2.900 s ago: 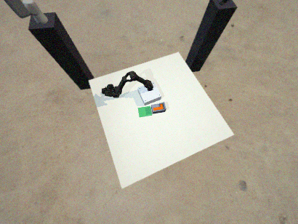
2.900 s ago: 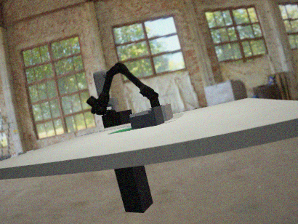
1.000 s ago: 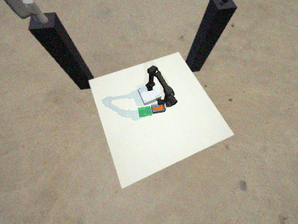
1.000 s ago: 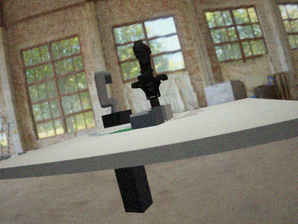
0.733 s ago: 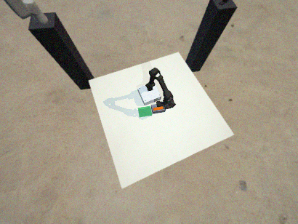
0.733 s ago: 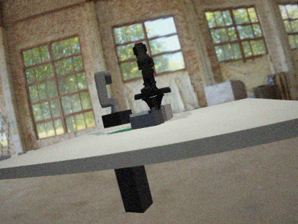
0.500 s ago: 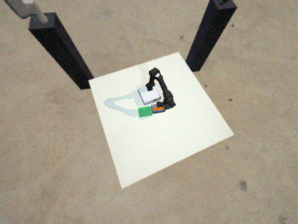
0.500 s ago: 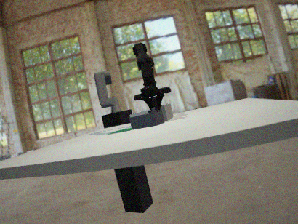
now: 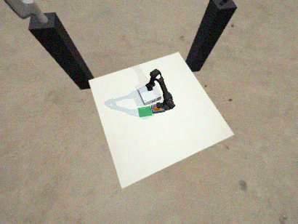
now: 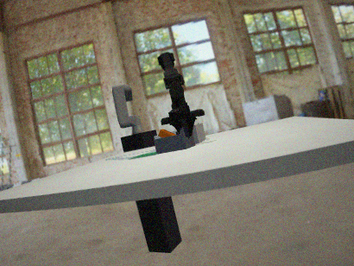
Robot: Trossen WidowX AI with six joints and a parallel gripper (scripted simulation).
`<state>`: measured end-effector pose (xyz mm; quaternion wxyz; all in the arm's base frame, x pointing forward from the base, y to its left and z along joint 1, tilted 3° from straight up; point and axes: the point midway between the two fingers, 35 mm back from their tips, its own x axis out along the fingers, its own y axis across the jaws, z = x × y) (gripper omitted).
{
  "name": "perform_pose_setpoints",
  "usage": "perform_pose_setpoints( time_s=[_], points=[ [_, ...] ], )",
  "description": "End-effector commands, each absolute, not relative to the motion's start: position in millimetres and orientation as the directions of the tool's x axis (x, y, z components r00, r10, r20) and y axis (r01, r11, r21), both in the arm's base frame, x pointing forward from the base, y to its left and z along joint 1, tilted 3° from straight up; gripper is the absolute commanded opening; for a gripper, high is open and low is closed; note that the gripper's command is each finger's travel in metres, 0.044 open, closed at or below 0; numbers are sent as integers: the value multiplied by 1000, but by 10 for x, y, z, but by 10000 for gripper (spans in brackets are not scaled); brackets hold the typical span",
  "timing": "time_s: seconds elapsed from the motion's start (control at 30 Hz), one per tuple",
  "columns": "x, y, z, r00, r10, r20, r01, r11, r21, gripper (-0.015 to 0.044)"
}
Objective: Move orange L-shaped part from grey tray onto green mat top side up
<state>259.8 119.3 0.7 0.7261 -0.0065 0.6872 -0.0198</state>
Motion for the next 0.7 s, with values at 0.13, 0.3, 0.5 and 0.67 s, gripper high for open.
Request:
perform_pose_setpoints(
  time_s=[0.13, 0.3, 0.5, 0.67],
  points=[
    [2580, 1175, -97, 49, -41, -998, 16, 999, -40, 180],
    [2580, 1175, -97, 49, -41, -998, 16, 999, -40, 180],
    [2596, 1191, -82, 54, -36, -998, 19, 999, -35, 180],
    [2594, 1208, -65, 53, -37, -998, 19, 999, -36, 180]
  ],
)
